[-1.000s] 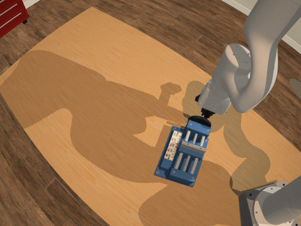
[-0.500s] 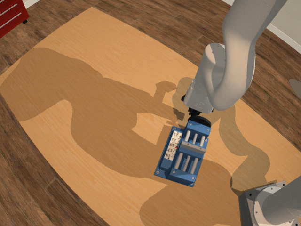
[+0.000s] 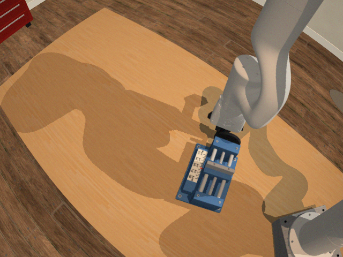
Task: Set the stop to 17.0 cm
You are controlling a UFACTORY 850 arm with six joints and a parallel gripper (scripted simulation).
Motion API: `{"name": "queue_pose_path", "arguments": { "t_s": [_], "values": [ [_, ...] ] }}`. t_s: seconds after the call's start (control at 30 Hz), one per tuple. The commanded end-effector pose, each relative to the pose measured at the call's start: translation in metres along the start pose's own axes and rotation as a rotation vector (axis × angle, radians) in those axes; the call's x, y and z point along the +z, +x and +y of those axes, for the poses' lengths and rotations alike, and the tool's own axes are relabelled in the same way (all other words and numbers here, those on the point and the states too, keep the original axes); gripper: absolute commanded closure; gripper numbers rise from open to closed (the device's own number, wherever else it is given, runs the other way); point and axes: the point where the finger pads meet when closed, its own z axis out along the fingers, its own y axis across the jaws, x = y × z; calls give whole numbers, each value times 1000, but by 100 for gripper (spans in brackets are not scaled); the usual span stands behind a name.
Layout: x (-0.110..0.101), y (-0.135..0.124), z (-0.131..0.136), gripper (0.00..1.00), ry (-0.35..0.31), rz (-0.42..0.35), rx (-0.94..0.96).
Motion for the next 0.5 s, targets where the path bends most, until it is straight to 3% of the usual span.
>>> {"name": "queue_pose_path", "arguments": {
  "t_s": [0.0, 0.47],
  "values": [
    [3, 1, 3, 94, 4, 8, 1],
    [10, 1, 15, 94, 4, 8, 1]
  ]
}}
